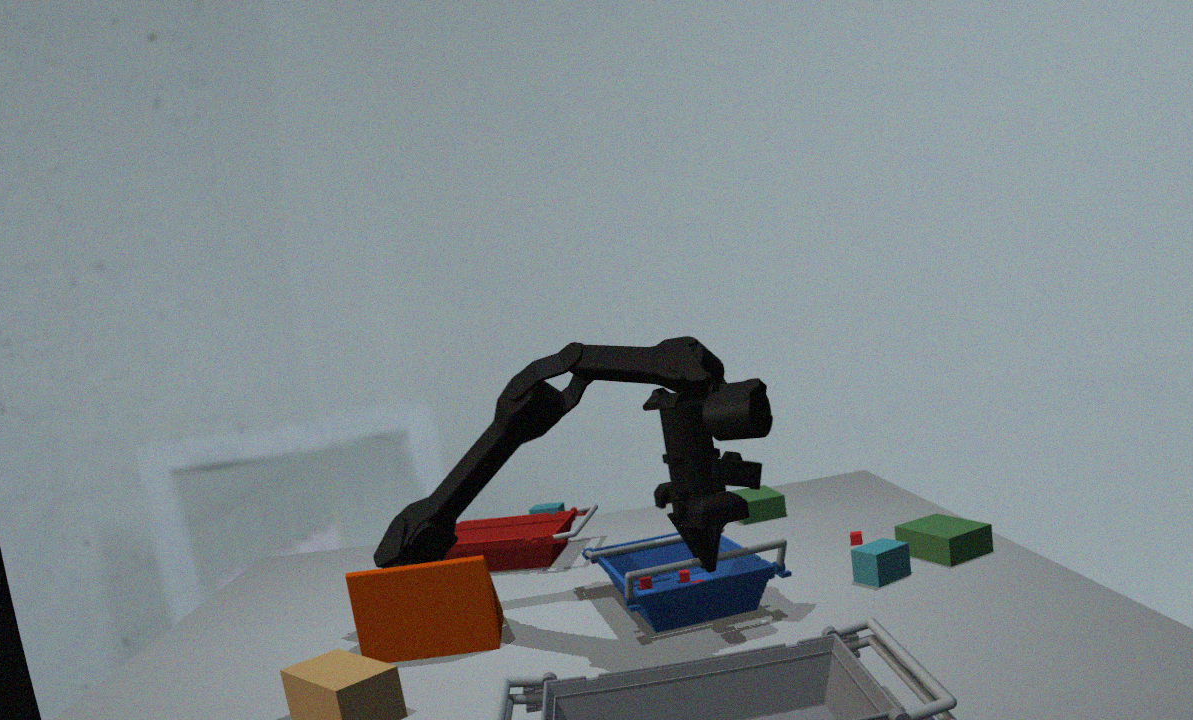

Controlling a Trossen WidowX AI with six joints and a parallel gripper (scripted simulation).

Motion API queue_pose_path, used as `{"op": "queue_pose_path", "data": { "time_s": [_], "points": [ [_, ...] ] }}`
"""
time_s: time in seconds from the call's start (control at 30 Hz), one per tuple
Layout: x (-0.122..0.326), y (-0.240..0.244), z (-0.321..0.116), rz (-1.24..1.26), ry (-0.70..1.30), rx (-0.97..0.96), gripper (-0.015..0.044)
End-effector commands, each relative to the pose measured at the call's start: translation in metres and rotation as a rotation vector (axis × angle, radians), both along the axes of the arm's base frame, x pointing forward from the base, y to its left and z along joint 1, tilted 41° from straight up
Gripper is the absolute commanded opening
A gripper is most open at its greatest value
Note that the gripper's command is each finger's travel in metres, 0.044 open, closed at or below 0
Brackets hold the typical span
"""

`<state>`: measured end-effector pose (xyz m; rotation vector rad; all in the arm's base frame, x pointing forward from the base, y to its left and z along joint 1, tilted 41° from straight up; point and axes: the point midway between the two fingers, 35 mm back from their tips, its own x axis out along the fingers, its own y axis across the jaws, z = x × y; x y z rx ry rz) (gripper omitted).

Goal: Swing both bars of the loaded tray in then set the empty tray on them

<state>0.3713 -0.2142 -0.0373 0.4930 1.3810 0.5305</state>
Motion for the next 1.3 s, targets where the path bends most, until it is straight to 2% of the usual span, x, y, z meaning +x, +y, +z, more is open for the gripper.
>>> {"op": "queue_pose_path", "data": {
  "time_s": [0.0, 0.47, 0.93, 1.27],
  "points": [
    [0.0, 0.019, 0.008, 0.01, 0.01, 0.022, 0.009],
    [0.0, 0.057, 0.011, 0.01, 0.011, 0.024, 0.009],
    [-0.002, 0.024, 0.043, 0.01, 0.011, 0.023, 0.009],
    [-0.002, 0.03, 0.038, 0.005, 0.011, 0.028, 0.009]
  ]
}}
